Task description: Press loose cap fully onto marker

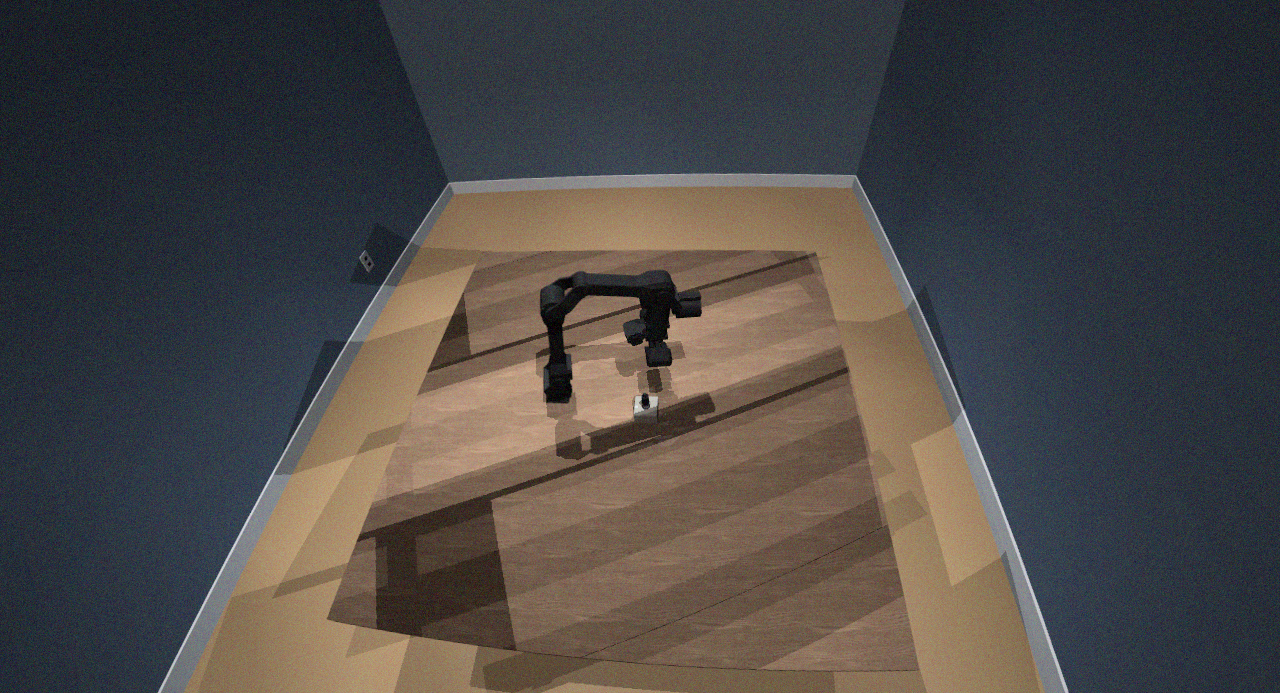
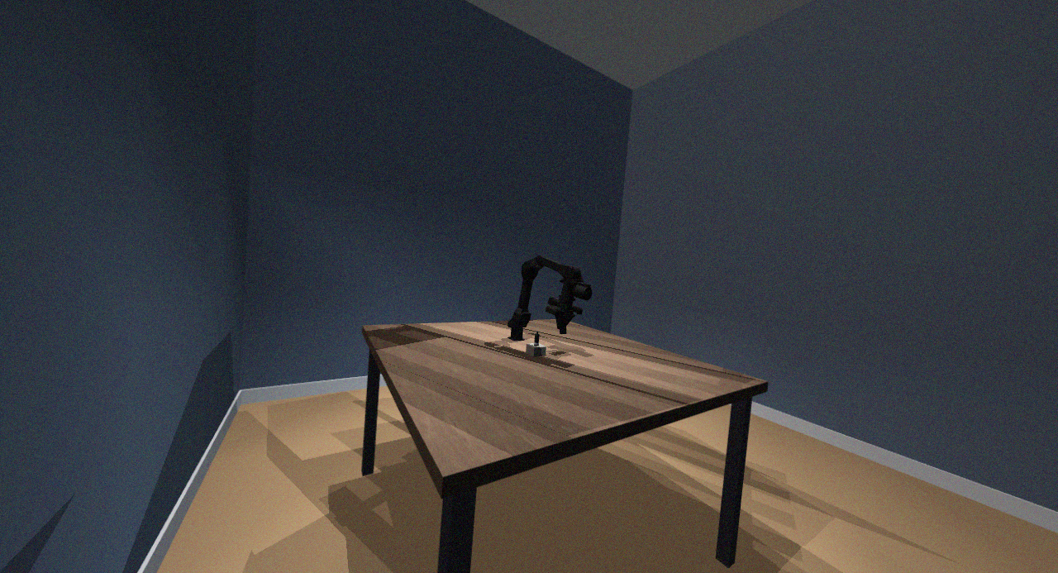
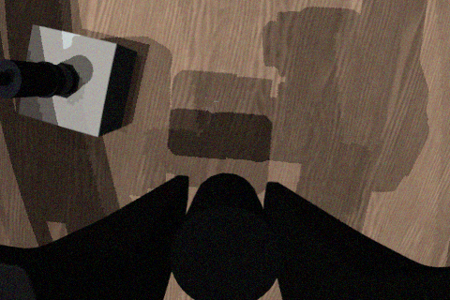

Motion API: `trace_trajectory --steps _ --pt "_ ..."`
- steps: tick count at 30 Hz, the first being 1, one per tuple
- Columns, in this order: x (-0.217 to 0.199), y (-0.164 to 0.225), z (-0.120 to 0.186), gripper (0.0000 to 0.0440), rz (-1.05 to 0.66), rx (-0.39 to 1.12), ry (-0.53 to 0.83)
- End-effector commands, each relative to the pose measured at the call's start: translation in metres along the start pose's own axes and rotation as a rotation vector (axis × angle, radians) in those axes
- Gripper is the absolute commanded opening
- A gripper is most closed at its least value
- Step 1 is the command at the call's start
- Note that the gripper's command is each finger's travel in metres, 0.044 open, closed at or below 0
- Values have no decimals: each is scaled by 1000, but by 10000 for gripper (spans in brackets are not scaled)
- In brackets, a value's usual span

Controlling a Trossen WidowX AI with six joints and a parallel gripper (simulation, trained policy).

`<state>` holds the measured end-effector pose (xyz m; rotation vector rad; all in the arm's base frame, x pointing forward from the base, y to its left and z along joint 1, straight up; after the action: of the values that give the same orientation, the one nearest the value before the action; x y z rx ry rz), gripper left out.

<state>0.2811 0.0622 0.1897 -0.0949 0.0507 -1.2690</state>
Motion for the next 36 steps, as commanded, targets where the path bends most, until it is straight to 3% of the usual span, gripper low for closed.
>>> trace_trajectory --steps 1,16,36 --pt "10 -5 8 25 -12 5 13" --pt "52 -31 18 0 -155 -19 31" --pt "102 -61 19 0 -368 -24 52"
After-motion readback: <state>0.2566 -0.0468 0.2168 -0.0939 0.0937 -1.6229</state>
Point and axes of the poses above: the point midway between the two fingers, 35 mm back from their tips, its own z axis back along the fingers, its own x axis across the jaws, y = z × x, the point moved 4 cm from there along z, back along the fingers, and after that the axes turned 7 degrees about z, right-handed, at the moved point
